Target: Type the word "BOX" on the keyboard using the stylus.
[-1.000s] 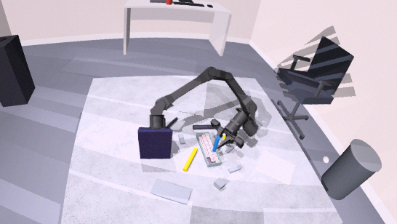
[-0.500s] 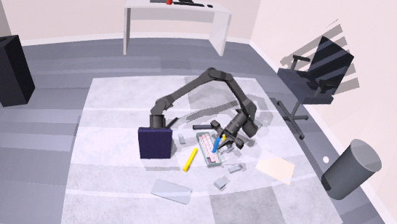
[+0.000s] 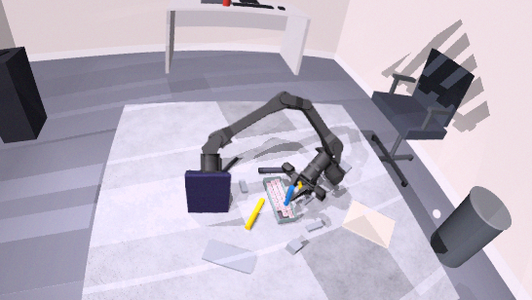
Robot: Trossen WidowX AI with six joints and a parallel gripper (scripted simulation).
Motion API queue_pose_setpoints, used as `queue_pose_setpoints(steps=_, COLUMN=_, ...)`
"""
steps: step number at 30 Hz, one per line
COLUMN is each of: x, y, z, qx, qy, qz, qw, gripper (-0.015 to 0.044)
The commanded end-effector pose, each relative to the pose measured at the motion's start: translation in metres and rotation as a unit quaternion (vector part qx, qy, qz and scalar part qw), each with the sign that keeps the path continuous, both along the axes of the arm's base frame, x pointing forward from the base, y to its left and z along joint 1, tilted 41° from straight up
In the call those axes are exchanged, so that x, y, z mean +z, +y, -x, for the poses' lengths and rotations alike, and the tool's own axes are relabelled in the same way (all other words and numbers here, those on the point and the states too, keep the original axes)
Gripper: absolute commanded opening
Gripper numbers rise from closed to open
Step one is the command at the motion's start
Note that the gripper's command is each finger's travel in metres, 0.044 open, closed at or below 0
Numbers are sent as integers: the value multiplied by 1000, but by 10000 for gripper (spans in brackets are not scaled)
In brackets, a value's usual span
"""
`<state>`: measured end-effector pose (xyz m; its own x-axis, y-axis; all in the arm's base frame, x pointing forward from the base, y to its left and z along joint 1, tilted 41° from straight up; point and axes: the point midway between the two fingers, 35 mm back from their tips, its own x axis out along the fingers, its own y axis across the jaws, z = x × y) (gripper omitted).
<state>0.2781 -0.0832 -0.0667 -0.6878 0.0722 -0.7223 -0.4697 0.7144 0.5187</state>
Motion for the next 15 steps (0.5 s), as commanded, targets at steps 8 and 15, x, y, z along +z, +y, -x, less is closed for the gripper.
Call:
queue_pose_setpoints(steps=8, x=-4, y=4, z=-1, qx=-3, qy=-1, qz=0, qw=1000, gripper=81)
queue_pose_setpoints(steps=15, x=-6, y=6, z=-2, qx=-3, qy=-1, qz=0, qw=1000, gripper=81)
